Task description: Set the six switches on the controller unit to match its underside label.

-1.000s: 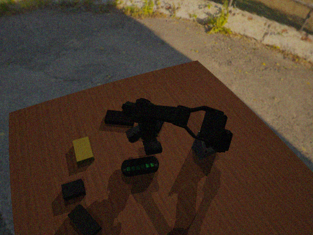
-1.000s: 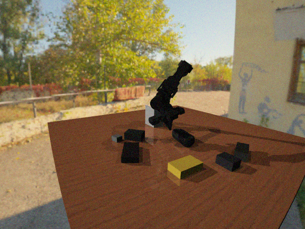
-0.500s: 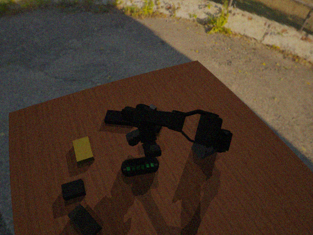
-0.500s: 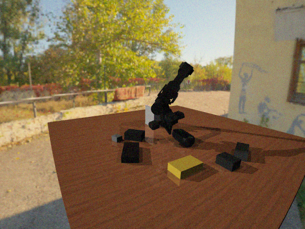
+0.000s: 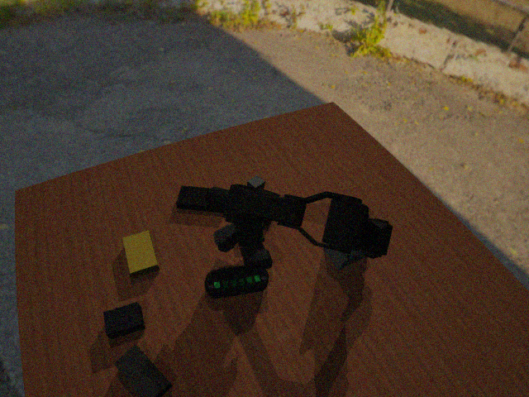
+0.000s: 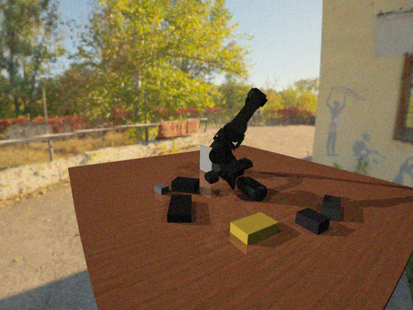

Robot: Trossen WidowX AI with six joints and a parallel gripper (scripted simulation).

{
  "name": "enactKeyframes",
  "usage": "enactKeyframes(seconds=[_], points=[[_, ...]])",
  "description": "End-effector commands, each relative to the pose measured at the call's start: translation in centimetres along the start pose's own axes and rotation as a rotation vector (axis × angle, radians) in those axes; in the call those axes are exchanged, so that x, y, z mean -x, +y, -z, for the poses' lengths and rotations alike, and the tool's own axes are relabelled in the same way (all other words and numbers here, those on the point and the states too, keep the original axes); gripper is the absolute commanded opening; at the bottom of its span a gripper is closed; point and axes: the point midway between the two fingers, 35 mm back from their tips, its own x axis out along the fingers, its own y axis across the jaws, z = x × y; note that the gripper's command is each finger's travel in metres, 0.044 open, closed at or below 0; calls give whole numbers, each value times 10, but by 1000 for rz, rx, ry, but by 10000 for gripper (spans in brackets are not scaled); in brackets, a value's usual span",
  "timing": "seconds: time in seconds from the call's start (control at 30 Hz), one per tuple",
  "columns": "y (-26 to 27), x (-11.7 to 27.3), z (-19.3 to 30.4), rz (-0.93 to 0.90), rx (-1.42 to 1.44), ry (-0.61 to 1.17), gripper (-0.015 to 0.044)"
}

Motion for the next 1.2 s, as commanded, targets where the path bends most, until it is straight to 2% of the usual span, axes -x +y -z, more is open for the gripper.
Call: enactKeyframes(seconds=[0.0, 1.17], points=[[0, -3, 2, -6, -10, 1, 0], [13, -7, 2, -7, -10, 1, 0]])
